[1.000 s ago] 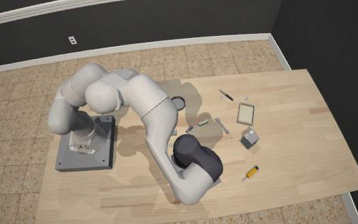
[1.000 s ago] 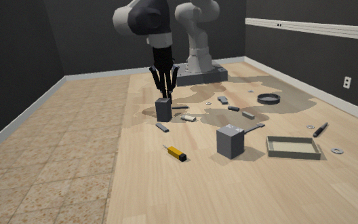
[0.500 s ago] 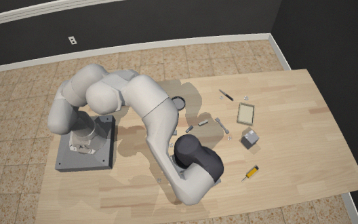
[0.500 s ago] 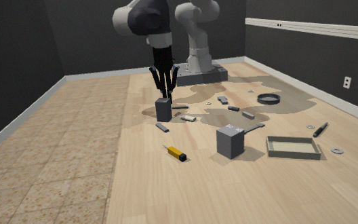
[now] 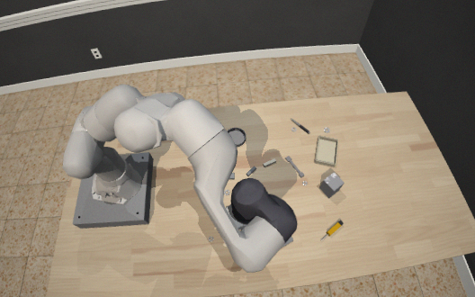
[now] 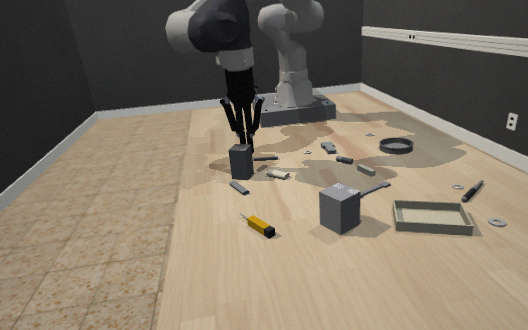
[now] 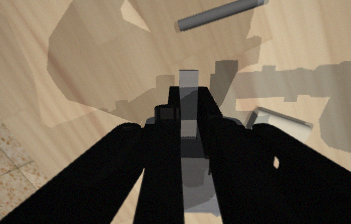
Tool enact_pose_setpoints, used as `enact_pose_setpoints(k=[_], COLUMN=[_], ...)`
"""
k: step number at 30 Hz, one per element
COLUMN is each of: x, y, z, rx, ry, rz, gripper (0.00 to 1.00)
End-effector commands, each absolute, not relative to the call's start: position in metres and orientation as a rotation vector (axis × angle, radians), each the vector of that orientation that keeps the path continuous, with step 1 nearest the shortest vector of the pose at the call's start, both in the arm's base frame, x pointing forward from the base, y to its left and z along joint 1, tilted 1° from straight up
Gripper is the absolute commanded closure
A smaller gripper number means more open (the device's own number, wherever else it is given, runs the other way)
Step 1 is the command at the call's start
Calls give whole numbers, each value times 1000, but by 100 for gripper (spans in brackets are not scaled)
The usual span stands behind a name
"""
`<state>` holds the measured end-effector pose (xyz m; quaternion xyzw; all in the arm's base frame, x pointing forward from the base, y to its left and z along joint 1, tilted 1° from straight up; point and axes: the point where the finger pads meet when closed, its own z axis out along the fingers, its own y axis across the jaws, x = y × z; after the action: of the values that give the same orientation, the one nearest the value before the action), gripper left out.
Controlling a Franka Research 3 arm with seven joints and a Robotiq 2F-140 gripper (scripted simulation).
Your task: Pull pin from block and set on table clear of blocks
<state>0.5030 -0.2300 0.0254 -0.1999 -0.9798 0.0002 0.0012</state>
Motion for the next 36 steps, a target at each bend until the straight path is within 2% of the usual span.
enact_pose_setpoints(k=[1,36], x=[502,503], y=[-230,-230], z=[25,26], rx=[-645,-653], ry=[-3067,-3055], rz=[-3,-10], gripper=[90,90])
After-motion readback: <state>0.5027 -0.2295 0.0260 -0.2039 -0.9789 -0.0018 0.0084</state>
